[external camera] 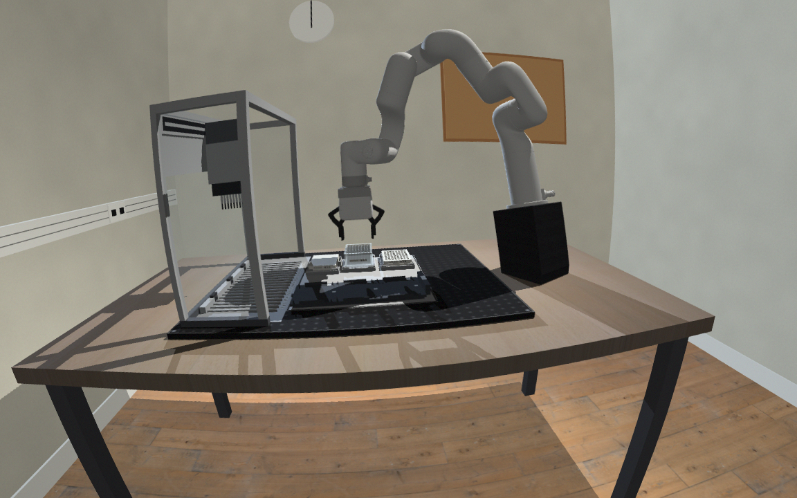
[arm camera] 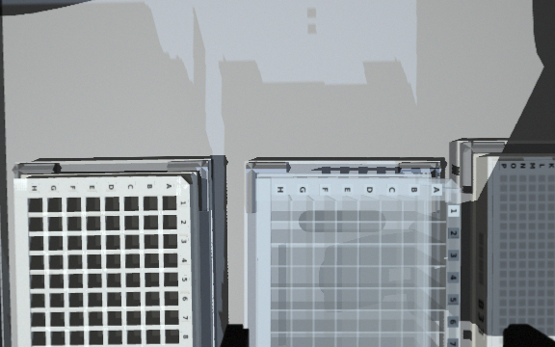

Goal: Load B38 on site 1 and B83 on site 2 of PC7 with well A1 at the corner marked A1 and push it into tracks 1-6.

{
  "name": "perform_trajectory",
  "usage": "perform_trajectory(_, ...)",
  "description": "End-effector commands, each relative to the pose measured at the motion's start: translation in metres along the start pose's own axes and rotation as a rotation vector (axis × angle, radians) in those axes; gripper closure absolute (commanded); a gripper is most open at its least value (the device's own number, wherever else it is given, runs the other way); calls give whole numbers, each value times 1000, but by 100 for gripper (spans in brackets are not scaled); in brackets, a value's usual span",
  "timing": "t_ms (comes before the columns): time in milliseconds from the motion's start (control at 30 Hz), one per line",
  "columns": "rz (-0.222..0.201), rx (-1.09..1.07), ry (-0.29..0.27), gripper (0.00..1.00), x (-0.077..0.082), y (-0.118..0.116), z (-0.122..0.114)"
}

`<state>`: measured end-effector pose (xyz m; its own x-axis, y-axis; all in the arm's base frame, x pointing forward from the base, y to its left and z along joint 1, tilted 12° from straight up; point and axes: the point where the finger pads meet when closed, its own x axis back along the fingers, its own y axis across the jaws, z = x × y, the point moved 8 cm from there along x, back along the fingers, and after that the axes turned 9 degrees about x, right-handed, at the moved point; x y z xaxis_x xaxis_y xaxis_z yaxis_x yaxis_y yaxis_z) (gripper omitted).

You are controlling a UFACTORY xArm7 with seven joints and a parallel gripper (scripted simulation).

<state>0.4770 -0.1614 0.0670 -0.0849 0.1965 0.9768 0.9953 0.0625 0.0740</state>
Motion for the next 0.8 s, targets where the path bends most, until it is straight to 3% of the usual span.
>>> perform_trajectory(0,-3,0,-1,0,1,1,0)
perform_trajectory(767,-3,0,-1,0,-13,1,0)
